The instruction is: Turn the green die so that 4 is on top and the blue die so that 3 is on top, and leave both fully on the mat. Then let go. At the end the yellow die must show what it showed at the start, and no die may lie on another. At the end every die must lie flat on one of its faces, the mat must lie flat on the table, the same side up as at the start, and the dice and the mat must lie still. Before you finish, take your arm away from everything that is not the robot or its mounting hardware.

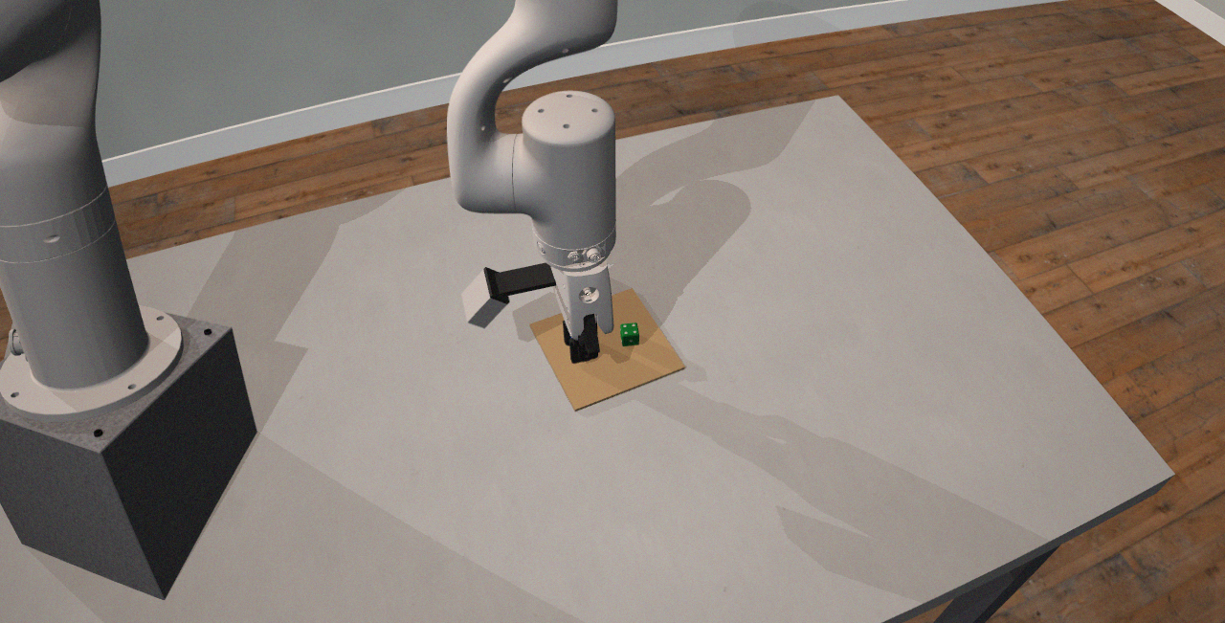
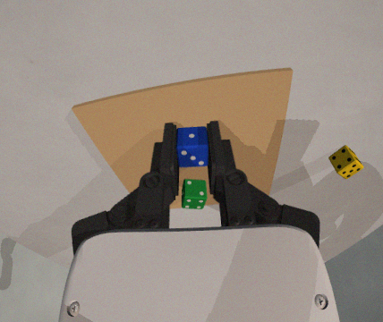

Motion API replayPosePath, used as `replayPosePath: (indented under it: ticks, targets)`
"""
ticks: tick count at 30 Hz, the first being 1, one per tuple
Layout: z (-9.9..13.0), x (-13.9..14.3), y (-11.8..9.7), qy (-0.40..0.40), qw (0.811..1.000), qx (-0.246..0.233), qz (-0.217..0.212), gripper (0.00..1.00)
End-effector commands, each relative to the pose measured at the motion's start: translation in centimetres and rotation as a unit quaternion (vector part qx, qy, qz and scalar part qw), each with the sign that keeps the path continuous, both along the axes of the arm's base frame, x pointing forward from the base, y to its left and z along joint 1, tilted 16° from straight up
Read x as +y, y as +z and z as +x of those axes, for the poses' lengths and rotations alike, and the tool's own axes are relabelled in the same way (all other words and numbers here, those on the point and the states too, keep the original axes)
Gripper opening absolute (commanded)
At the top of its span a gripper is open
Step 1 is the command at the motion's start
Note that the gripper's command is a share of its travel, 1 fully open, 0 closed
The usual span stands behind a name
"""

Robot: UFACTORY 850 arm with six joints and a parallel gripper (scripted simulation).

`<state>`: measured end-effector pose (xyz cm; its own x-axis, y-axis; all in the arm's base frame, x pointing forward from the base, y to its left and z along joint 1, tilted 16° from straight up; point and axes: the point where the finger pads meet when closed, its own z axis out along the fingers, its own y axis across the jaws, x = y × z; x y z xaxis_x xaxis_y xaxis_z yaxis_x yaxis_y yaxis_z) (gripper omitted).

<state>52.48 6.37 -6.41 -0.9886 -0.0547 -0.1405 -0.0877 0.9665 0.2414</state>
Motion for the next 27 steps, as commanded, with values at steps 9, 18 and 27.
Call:
replayPosePath:
  ticks: [9,18,27]
  targets:
    - [0.07,-0.01,0.06,0.0,1.0,-0.001,0.0,0.15]
    - [0.07,-0.01,0.06,0.0,1.0,-0.001,0.0,0.19]
    - [0.07,-0.01,0.06,0.0,1.0,-0.001,0.0,0.32]
